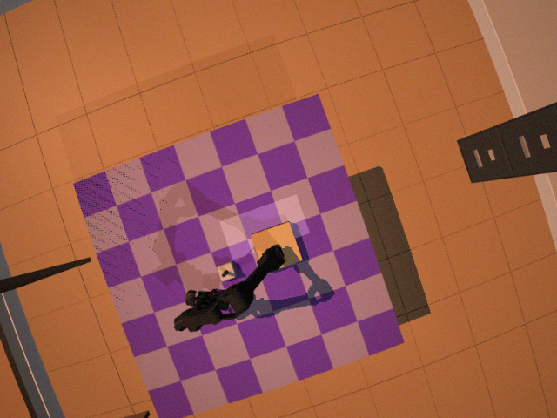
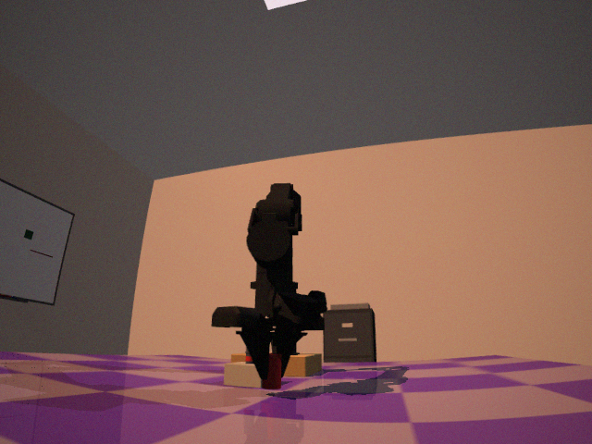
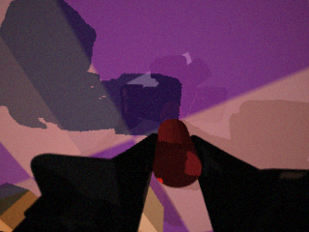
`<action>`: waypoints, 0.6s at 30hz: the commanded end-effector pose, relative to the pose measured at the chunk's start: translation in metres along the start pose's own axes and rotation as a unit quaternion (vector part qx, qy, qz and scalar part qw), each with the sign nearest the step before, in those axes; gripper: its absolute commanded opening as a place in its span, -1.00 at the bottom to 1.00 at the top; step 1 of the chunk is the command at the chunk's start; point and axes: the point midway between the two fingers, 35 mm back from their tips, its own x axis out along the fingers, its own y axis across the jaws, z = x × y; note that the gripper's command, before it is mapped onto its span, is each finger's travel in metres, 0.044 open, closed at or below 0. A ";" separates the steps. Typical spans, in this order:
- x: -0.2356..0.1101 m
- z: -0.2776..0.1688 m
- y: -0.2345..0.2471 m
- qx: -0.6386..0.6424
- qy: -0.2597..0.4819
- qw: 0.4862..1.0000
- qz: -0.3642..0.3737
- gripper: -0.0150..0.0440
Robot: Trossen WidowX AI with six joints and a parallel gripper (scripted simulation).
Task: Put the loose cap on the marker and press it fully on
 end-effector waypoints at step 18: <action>-0.052 -0.003 -0.002 -0.002 -0.008 1.000 -0.006 -0.49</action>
